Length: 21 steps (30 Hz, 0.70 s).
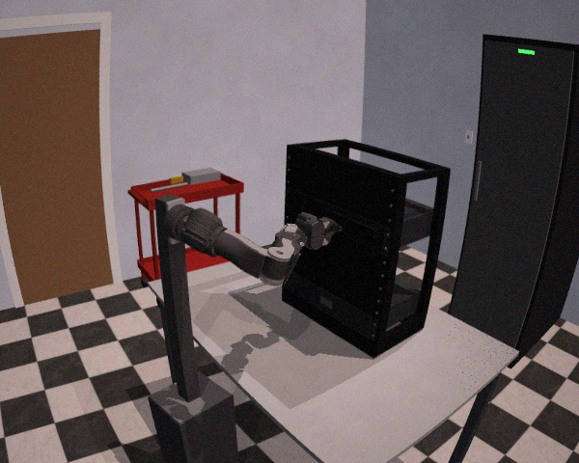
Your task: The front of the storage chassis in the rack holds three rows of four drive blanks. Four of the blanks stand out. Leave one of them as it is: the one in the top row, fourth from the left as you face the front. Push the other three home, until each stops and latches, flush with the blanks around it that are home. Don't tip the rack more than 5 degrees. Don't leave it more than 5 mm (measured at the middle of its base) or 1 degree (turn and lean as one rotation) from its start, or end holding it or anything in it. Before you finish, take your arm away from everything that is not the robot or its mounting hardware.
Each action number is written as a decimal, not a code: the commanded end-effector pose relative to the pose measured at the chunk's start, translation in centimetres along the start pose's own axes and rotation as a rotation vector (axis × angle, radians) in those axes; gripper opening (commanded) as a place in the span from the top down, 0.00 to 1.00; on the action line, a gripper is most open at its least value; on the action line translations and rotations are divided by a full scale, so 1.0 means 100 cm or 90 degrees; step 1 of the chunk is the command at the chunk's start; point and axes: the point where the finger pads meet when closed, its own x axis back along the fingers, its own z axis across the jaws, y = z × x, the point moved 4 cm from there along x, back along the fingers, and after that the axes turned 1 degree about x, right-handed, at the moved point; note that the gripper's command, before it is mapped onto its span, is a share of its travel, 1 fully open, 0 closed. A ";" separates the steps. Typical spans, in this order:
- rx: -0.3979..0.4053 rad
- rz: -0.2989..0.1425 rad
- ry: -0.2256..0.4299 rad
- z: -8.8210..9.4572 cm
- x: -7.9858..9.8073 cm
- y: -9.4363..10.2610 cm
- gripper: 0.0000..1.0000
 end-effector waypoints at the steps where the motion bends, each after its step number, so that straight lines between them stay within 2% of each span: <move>1: -0.002 0.005 0.001 0.002 -0.002 -0.001 1.00; 10: -0.002 0.005 0.001 0.003 -0.012 -0.001 1.00; 21: -0.002 0.005 0.001 0.003 -0.013 -0.001 1.00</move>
